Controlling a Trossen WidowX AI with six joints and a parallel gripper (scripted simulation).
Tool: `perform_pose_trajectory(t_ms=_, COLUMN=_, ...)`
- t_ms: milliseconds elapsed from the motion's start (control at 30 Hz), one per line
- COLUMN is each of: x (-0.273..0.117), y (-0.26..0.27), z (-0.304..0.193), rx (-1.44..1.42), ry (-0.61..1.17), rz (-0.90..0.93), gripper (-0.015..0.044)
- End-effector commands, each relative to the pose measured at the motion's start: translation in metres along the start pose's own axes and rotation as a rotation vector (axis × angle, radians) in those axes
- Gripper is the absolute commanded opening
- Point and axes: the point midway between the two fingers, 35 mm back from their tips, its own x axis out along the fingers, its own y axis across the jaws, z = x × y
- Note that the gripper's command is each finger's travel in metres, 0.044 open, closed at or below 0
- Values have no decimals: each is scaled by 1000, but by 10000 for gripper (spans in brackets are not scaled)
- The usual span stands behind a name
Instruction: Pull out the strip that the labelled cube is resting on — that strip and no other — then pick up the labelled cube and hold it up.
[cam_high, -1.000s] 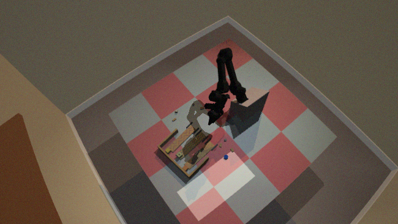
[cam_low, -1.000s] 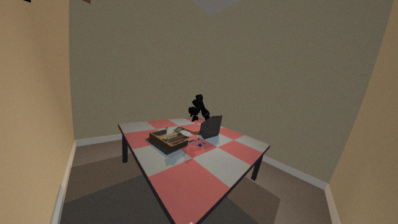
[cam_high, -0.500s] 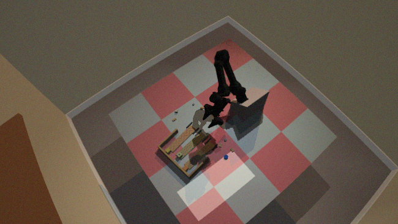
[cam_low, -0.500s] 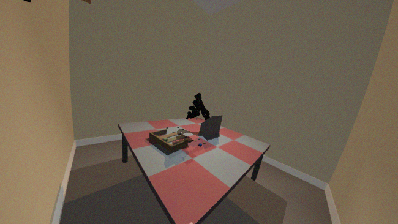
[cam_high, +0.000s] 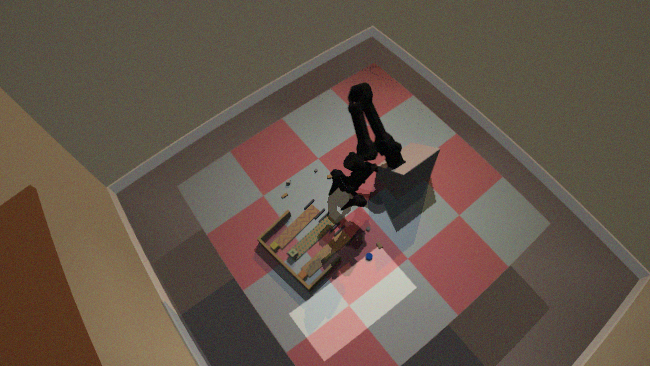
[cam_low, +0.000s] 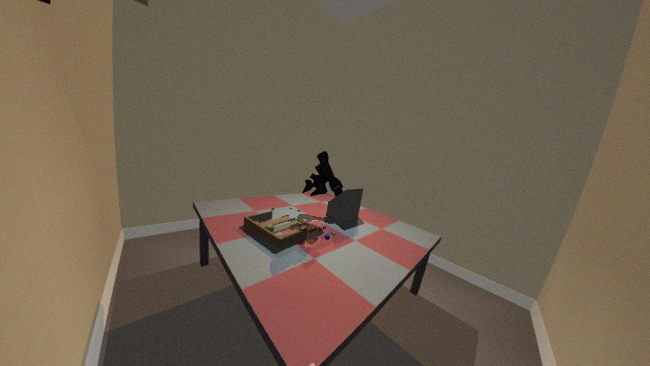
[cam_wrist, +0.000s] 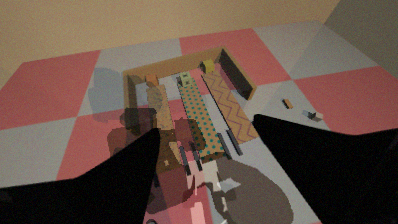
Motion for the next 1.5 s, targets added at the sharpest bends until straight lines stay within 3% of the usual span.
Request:
perform_pose_trajectory(t_ms=0, x=1, y=0, z=-1, rx=-9, ry=5, rz=-3, gripper=374)
perform_pose_trajectory(t_ms=467, x=80, y=5, z=-22, rx=-124, ry=485, rz=52, gripper=6)
perform_pose_trajectory(t_ms=833, x=116, y=-23, z=-52, rx=-158, ry=943, rz=55, gripper=0)
perform_pose_trajectory(t_ms=1467, x=130, y=-23, z=-70, rx=-158, ry=950, rz=56, gripper=0)
